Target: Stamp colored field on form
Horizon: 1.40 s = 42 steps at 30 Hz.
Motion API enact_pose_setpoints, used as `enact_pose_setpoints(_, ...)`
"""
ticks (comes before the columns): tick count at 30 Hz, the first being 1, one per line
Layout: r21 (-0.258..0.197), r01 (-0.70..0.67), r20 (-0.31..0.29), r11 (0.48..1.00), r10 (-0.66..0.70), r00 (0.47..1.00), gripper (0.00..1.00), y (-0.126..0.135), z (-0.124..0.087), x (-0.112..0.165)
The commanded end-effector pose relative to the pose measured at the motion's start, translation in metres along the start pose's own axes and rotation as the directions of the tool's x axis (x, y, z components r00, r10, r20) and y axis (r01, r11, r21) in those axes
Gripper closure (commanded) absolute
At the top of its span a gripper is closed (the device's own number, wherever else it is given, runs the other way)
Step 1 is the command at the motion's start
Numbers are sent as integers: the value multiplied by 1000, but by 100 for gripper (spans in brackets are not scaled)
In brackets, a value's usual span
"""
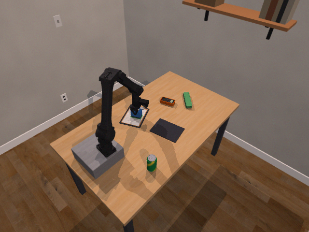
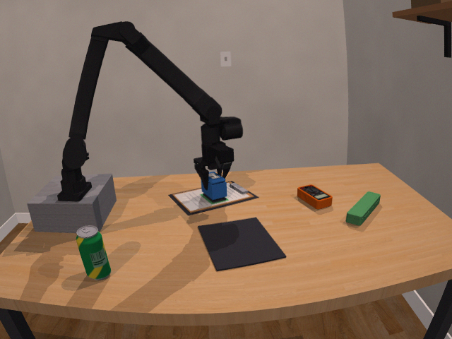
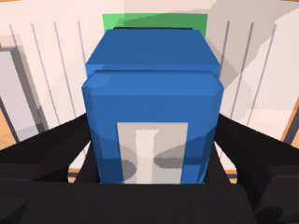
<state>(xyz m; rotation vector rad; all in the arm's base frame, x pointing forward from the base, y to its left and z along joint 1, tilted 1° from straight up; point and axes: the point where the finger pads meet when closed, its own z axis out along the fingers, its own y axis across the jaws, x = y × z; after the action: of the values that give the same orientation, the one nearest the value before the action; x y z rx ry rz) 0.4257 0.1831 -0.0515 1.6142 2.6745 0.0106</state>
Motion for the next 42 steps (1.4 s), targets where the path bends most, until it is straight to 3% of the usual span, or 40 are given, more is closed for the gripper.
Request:
enact_pose_setpoints(1,-18,3,2,1000,-3,1000,67,14,9,-5)
enact_pose_setpoints(6,-11,3,1,1000,-3,1000,67,17,-4,-5)
enact_pose_setpoints(7,-8,3,1,1000,-3,1000,67,3,-3,-3)
enact_pose_setpoints(10,-35,3,3,999,-3,1000,67,18,-29,-4)
enact_pose_setpoints(14,-7,3,1,1000,-3,1000,67,12,-23,-3)
enact_pose_setpoints(17,-42,3,4,999,-3,1000,67,19,-48,-4)
enact_pose_setpoints(36,-57,3,5,998,-2,1000,67,24,-51,-4)
enact_pose_setpoints(42,-55,3,5,999,-2,1000,67,24,-66,-4)
